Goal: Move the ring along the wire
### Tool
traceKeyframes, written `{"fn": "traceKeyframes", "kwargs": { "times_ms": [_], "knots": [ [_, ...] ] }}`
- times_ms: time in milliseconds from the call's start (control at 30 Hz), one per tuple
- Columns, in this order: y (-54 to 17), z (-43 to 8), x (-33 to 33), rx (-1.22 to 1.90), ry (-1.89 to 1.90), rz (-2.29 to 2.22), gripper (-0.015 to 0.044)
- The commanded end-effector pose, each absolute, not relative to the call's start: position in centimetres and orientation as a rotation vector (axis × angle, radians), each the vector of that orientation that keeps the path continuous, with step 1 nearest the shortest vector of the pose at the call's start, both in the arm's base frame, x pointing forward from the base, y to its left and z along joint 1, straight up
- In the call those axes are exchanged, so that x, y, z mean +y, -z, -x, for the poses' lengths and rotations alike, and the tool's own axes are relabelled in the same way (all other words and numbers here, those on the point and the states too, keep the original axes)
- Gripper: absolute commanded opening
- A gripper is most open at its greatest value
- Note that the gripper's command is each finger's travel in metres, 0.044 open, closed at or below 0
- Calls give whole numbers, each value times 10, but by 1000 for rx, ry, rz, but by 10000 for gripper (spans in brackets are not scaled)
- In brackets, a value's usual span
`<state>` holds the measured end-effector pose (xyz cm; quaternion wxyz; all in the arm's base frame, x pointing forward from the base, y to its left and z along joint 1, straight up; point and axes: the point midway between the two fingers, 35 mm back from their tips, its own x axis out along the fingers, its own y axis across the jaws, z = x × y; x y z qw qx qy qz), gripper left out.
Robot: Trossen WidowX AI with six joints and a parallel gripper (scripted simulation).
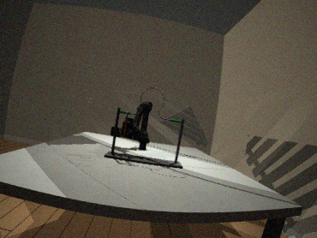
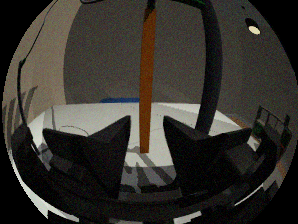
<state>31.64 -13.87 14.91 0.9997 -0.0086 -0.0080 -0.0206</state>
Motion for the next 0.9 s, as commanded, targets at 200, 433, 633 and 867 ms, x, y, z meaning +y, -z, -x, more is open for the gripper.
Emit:
{"fn": "traceKeyframes", "kwargs": {
  "times_ms": [200,433,633,867],
  "knots": [
    [-149,-330,-138,-19,43,13,160],
    [-149,-330,-138,-19,43,13,160],
    [-149,-330,-138,-19,43,13,160],
    [-149,-330,-138,-19,43,13,160]
  ]
}}
